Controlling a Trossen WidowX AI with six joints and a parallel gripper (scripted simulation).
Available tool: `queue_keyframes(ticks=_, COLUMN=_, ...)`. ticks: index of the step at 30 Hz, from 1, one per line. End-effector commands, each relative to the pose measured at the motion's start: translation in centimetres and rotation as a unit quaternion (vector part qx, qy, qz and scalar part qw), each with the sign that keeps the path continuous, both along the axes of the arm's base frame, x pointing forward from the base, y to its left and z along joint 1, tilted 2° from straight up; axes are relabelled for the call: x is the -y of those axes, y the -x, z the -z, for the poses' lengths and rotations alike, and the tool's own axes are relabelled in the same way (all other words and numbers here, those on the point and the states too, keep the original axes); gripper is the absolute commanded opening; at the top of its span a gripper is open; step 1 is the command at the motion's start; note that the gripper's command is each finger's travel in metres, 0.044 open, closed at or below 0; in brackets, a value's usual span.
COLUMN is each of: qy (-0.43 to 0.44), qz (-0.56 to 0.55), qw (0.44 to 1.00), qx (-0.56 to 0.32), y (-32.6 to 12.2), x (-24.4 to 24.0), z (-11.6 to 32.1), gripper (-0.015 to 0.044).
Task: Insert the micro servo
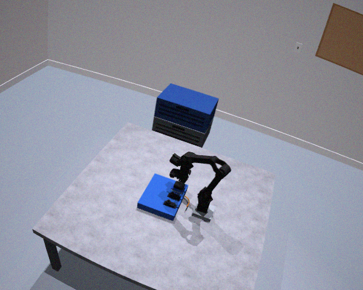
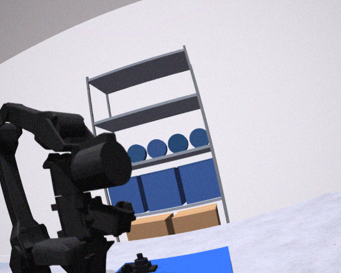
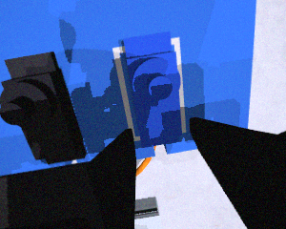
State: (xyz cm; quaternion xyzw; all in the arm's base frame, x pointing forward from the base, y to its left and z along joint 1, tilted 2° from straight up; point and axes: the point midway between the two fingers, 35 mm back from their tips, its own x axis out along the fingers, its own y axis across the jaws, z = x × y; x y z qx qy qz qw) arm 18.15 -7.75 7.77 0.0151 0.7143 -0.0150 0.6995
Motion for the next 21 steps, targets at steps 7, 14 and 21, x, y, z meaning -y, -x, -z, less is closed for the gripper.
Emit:
queue_keyframes(ticks=7, qy=0.004, qz=0.000, qw=1.000, qx=0.009, y=-1.1, x=0.2, z=-2.2, gripper=0.0266)
queue_keyframes(ticks=14, qy=0.003, qz=-0.001, qw=1.000, qx=0.010, y=-6.5, x=0.6, z=-5.8, gripper=0.0440)
queue_keyframes(ticks=21, qy=0.002, qz=-0.002, qw=1.000, qx=0.011, y=-11.1, x=0.4, z=-8.2, gripper=0.0440)
